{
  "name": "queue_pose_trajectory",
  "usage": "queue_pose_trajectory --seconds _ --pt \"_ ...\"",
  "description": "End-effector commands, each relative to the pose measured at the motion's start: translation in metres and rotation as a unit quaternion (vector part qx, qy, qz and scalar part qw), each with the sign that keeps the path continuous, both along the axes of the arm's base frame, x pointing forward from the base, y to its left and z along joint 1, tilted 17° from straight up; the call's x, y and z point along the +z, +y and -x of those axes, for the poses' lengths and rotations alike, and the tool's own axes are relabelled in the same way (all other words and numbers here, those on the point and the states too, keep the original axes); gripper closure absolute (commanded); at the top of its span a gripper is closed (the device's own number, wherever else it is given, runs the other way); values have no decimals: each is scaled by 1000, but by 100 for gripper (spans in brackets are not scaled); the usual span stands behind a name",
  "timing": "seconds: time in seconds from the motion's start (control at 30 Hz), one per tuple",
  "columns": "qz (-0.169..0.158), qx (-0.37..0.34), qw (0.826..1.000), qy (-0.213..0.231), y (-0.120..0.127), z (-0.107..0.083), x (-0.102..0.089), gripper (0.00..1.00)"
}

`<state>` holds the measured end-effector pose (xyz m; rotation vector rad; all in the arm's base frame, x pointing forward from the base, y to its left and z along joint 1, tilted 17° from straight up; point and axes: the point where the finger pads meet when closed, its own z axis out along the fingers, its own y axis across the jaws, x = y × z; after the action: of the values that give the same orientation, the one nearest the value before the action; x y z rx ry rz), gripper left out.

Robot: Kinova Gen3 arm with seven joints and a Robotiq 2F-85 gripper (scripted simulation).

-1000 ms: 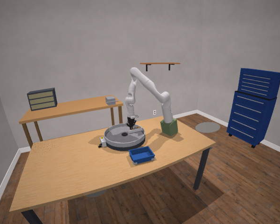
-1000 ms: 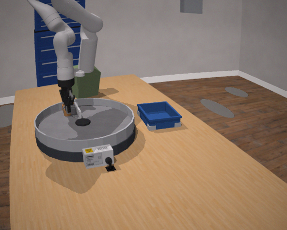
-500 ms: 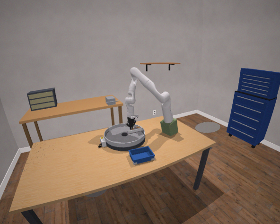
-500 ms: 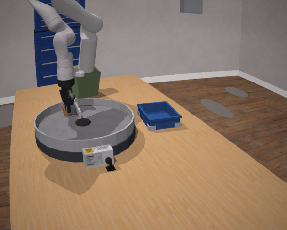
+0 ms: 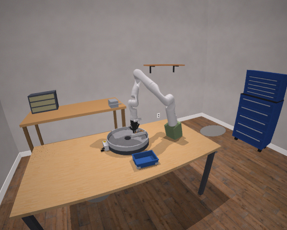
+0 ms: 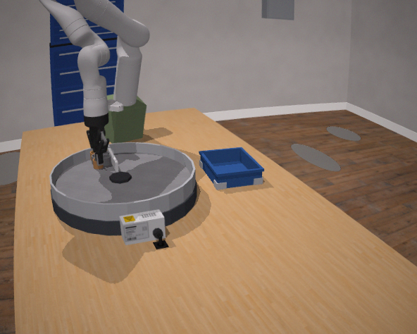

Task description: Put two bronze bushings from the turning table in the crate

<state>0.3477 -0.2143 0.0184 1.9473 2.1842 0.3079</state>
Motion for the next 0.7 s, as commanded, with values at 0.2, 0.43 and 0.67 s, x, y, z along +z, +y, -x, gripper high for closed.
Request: queue_pose_trajectory --seconds 0.2,0.43,0.67 --pt "0 0 1000 0 0 -3 1 100" --pt "0 0 1000 0 0 -3 1 100" --pt "0 0 1000 0 0 -1 5 100"
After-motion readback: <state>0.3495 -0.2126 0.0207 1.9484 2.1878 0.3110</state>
